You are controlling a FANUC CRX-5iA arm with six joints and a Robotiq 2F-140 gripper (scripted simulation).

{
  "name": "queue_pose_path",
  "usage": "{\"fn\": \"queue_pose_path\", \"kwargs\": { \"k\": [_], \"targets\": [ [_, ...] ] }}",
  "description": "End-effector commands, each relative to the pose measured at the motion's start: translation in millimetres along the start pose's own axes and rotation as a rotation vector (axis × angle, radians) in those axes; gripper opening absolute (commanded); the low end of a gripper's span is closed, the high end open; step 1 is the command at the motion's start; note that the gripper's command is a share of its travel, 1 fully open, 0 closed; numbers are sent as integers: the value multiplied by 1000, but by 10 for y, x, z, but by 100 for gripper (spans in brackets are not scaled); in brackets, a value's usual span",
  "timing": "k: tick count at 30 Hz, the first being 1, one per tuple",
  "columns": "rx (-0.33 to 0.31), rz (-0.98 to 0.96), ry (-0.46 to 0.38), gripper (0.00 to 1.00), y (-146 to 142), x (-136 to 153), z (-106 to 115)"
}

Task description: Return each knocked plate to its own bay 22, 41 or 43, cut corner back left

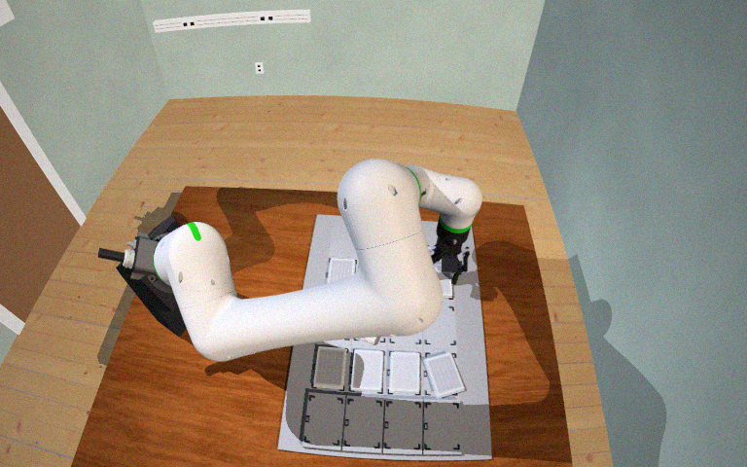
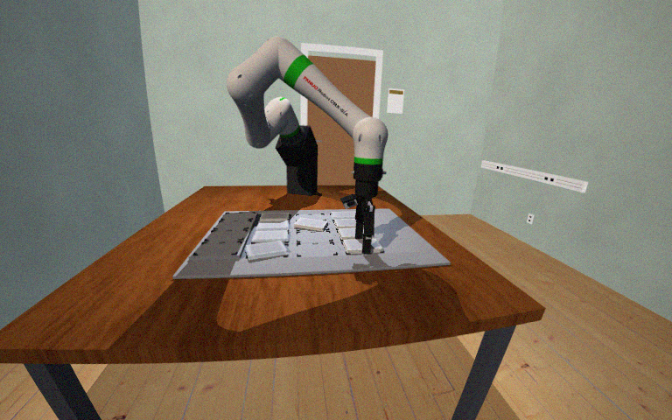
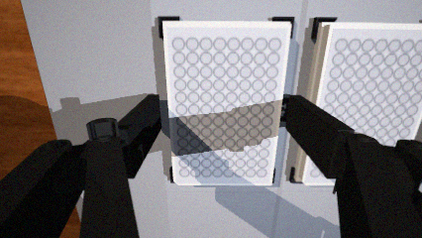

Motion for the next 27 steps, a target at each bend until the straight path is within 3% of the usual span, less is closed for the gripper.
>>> {"fn": "queue_pose_path", "kwargs": {
  "k": [1, 11, 27],
  "targets": [
    [-2, 0, -1, 70, -8, 5, 12],
    [-2, 0, -1, 70, -8, 4, 11],
    [-2, 0, -1, 70, -7, 5, 197]
  ]
}}
Point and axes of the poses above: the point where the finger pads meet when closed, its own z axis back along the fingers, its own y axis across the jaws, x = y × z, the point moved 6 cm from there along z, back along the fingers, and after that the axes turned 1 degree about -z, right-handed, at the moved point
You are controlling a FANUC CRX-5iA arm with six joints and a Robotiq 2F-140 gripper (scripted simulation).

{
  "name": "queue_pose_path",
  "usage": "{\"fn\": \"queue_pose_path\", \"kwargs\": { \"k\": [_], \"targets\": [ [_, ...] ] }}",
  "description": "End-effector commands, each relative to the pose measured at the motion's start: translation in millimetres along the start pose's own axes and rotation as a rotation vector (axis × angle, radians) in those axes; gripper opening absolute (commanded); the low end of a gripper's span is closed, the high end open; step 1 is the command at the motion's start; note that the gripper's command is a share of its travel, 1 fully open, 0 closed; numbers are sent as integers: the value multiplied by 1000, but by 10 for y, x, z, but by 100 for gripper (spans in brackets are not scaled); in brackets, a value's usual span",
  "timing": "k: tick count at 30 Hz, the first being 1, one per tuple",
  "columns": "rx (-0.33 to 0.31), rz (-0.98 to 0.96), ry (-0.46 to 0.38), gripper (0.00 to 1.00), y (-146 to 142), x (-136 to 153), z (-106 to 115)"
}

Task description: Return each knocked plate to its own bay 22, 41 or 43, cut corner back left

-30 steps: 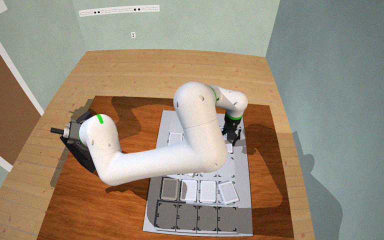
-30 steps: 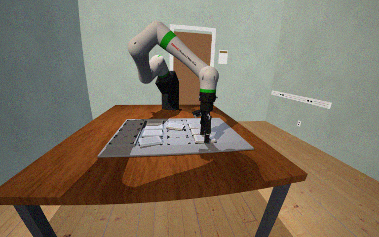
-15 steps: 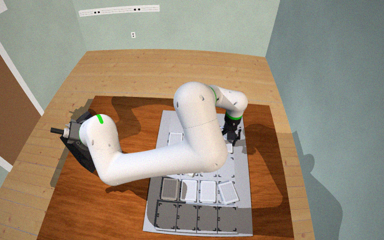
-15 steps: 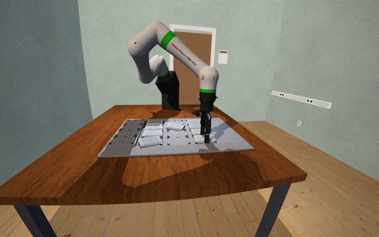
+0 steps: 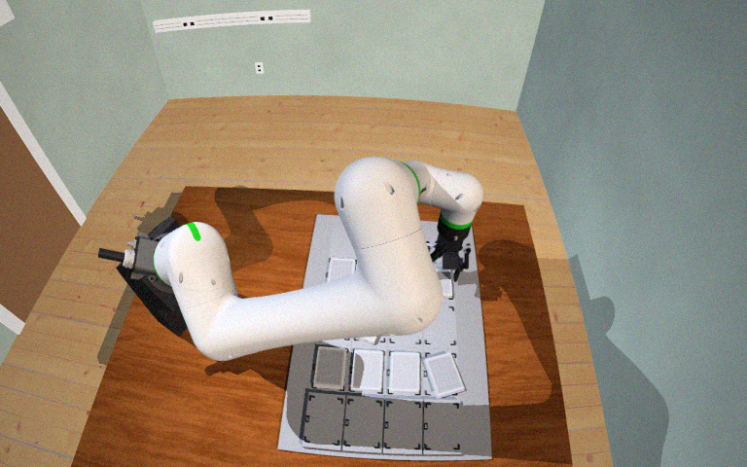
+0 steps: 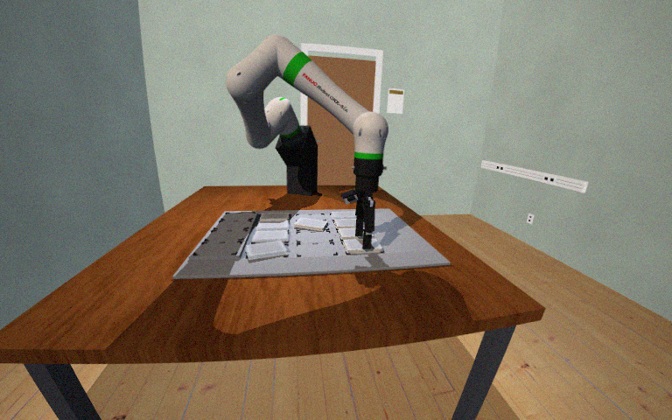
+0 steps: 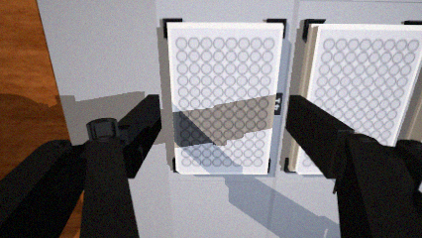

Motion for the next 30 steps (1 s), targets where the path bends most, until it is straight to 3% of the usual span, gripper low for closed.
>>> {"fn": "queue_pose_path", "kwargs": {
  "k": [1, 18, 30],
  "targets": [
    [-2, 0, -1, 70, -8, 4, 54],
    [-2, 0, -1, 70, -8, 3, 253],
    [-2, 0, -1, 70, -8, 4, 253]
  ]
}}
Point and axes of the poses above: the point where the finger pads meet when closed, its own z axis back along the fingers, its own y axis across the jaws, x = y × z, the point moved 6 cm from there along z, back along the fingers, and after that the axes turned 1 degree about -z, right-handed, at the moved point
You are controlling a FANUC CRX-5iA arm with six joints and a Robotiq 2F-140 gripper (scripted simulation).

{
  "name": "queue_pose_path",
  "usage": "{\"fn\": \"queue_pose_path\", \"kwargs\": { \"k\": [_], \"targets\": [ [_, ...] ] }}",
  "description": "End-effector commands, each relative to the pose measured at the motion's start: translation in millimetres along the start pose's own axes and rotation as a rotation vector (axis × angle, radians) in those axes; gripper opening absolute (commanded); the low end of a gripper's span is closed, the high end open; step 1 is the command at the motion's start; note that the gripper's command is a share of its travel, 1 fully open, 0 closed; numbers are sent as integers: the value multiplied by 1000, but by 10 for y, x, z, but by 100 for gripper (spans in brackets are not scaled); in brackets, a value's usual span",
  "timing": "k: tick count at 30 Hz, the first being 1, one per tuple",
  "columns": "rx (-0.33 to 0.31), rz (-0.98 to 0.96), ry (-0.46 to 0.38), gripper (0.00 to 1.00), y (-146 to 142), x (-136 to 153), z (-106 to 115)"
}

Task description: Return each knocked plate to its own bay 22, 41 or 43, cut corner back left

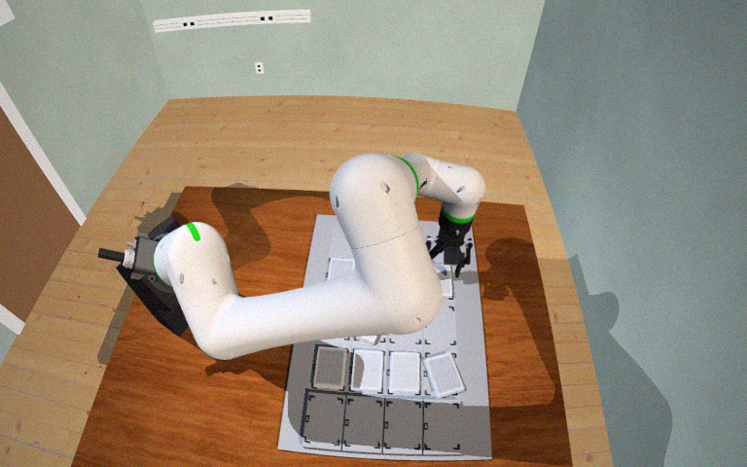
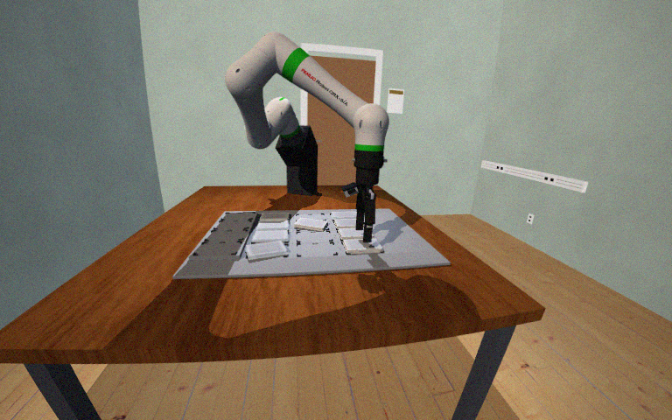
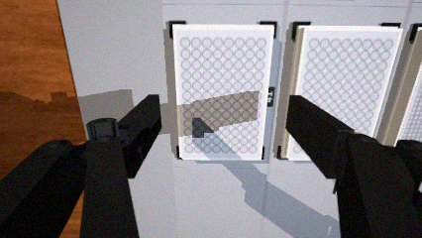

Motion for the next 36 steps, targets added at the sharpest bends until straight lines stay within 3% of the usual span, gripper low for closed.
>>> {"fn": "queue_pose_path", "kwargs": {
  "k": [1, 10, 36],
  "targets": [
    [-2, 0, -1, 70, -8, 4, 11],
    [-2, 300, -1, 70, -18, -357, 11],
    [-2, 306, -1, 70, -54, -1237, 10]
  ]
}}
Point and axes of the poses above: the point where the finger pads meet when closed, its own z axis back along the fingers, its own y axis across the jaws, x = y × z, the point moved 6 cm from there along z, back along the fingers, and after that the axes turned 1 degree about -z, right-handed, at the moved point
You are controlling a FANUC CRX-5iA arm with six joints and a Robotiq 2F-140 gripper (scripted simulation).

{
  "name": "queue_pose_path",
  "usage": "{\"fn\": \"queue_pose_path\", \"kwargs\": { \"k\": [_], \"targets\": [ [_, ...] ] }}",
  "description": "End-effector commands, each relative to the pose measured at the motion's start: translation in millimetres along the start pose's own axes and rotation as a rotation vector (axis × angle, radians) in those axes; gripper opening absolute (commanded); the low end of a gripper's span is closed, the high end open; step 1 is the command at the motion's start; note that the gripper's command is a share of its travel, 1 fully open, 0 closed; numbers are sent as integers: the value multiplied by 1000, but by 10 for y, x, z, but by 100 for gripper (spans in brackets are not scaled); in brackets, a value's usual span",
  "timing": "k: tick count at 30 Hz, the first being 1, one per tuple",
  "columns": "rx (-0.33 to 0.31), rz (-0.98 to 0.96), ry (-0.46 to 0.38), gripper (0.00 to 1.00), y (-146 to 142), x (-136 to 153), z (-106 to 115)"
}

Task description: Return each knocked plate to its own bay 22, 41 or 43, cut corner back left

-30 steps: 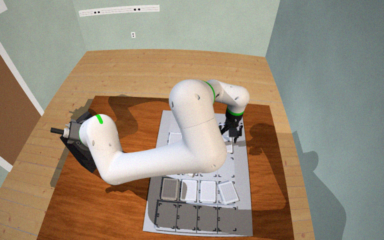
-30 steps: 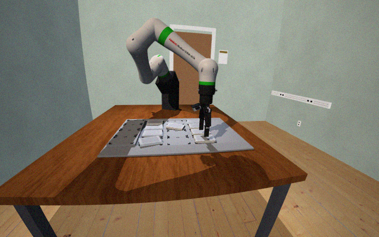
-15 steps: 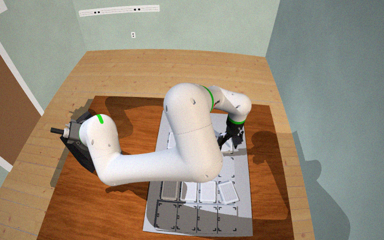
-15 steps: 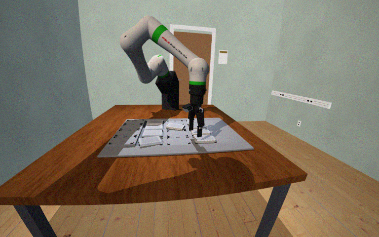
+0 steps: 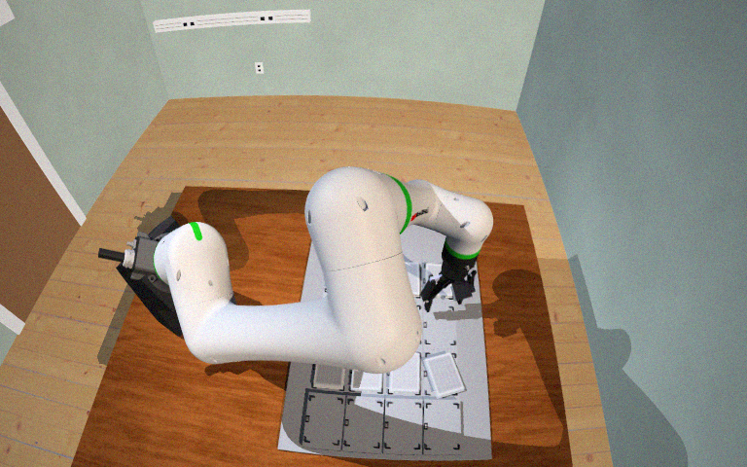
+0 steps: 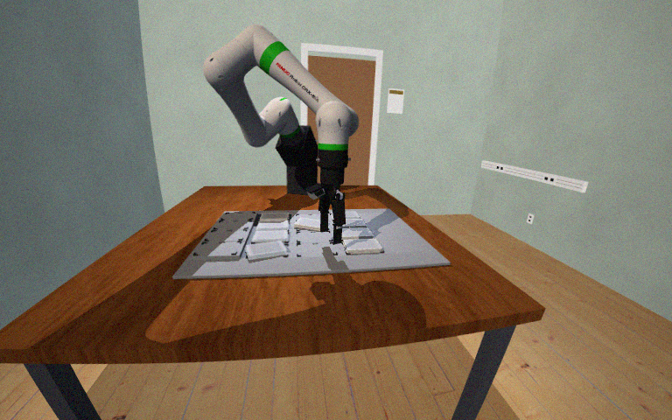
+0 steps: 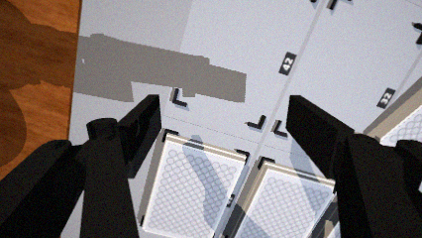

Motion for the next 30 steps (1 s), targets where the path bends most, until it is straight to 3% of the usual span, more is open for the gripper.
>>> {"fn": "queue_pose_path", "kwargs": {
  "k": [1, 30],
  "targets": [
    [-2, 0, 0, 70, 22, -116, 10],
    [-2, 0, 0, 70, 307, -1160, 9]
  ]
}}
Point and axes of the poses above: the point where the finger pads meet when closed, its own z axis back along the fingers, its own y axis across the jaws, x = y × z, the point moved 6 cm from there along z, back along the fingers, and after that the axes turned 1 degree about -z, right-handed, at the moved point
